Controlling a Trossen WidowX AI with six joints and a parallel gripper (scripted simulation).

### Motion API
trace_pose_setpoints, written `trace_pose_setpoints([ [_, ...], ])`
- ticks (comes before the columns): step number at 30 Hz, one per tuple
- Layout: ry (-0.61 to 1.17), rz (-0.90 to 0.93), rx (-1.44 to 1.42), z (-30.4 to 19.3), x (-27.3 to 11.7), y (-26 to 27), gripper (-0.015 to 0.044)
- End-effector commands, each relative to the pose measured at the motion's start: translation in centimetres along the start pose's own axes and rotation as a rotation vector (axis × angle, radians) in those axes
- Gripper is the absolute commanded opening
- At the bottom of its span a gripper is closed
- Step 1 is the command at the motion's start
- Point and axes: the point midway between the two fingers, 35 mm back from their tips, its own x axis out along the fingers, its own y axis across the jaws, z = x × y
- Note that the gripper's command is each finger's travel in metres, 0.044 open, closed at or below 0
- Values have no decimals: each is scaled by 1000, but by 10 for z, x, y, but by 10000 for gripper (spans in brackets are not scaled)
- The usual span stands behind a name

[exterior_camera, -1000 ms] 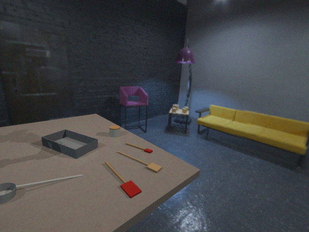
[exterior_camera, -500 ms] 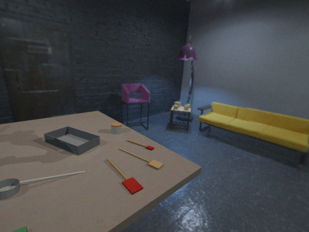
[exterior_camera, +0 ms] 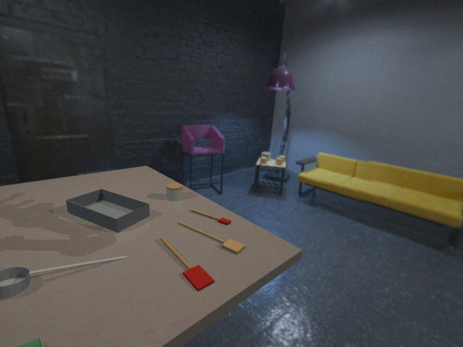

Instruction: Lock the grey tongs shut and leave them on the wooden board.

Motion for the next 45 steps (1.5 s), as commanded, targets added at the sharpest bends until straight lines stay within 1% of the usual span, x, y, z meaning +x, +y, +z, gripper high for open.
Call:
trace_pose_setpoints([
  [1, 42, -5, -1, -3, -4, -1, -150],
  [36, 42, -5, -1, -3, -4, -1, -150],
  [45, -49, -4, 5, -8, 6, 0, -150],
])
